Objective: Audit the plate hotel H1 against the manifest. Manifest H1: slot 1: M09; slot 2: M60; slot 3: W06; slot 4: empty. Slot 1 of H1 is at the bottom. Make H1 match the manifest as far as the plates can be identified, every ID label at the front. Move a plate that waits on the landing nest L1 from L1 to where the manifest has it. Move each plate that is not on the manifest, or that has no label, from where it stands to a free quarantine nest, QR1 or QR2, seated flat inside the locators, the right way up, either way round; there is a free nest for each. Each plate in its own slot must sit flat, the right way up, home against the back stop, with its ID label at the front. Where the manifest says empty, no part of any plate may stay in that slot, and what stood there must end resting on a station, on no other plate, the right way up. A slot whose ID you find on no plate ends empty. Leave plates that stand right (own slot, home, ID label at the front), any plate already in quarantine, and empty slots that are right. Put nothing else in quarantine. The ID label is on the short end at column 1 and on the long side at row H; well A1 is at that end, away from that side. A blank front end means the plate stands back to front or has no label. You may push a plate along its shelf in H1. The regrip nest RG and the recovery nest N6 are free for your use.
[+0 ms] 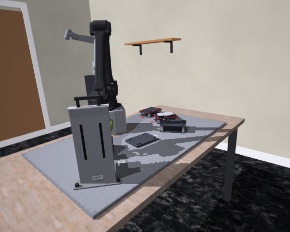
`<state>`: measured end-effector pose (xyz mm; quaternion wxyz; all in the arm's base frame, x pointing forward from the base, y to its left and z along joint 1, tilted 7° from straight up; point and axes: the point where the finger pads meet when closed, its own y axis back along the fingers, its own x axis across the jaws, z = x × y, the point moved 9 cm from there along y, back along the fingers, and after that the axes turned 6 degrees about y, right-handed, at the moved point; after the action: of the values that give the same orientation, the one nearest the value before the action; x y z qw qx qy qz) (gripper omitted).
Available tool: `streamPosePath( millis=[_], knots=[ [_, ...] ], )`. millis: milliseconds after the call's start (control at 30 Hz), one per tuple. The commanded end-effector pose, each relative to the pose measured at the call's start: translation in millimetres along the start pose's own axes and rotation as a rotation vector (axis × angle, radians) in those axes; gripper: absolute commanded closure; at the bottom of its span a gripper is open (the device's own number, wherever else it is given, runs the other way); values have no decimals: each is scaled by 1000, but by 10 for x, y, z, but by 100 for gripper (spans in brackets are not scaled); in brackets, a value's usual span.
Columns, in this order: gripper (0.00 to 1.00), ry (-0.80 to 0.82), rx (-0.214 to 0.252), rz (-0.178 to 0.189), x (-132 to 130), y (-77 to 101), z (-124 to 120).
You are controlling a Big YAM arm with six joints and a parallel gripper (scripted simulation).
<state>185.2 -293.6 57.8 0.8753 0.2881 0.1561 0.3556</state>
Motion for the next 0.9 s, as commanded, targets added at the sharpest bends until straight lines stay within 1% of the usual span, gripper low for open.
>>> streamPosePath(
  millis=[0, 133, 233, 300, 400, 467, 500, 567, 633, 867],
  knots=[
    [0, -3, 2, -4, -14, 39, -3],
    [0, 9, -36, -16, -44, 103, 17],
    [0, 6, -22, -13, -33, 117, -62],
    [0, 9, -36, -16, -36, 161, -44],
    [0, 9, -35, -16, -32, 195, -81],
    [0, 7, -25, -13, -24, 204, -136],
    [0, 9, -35, -16, -28, 235, -107],
    [0, 9, -35, -16, -28, 235, -107],
    [0, 2, -5, -8, -16, 266, -157],
    [0, 4, -5, -8, -15, 381, -166]
  ],
)
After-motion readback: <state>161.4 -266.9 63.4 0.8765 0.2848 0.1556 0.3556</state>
